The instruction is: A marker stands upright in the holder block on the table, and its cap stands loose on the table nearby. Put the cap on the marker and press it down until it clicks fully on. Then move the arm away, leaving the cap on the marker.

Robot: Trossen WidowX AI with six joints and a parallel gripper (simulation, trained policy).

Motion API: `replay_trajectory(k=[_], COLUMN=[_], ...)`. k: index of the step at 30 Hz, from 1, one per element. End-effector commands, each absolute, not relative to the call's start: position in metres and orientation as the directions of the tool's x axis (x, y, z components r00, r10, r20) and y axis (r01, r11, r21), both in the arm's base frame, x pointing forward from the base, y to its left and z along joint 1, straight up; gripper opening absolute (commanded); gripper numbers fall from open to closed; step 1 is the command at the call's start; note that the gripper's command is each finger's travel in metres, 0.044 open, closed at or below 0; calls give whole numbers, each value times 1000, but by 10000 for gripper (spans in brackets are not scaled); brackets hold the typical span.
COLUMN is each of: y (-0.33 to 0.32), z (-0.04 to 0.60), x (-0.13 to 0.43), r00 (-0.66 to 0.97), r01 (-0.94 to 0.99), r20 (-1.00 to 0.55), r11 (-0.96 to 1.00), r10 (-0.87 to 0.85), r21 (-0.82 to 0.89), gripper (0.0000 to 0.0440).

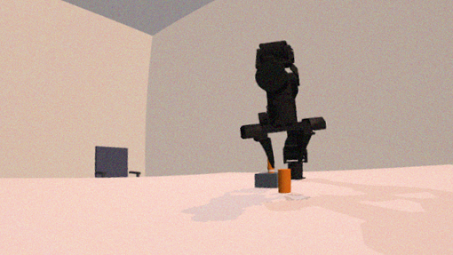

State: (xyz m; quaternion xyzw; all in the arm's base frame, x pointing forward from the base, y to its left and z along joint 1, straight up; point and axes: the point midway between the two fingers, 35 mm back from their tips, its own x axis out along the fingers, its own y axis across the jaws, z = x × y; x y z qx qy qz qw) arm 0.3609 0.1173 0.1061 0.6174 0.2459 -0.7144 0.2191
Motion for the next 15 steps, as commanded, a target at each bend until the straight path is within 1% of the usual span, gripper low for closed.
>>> replay_trajectory(k=[1,12,15], y=[115,111,110], z=[97,73,69], x=[360,353,351], r00=[-154,-185,-188], r01=[630,665,675], r20=[-988,-982,-982], r11=[-772,-740,-731], r10=[-16,-30,-37], r21=[-86,-102,-102], gripper=[286,262,245])
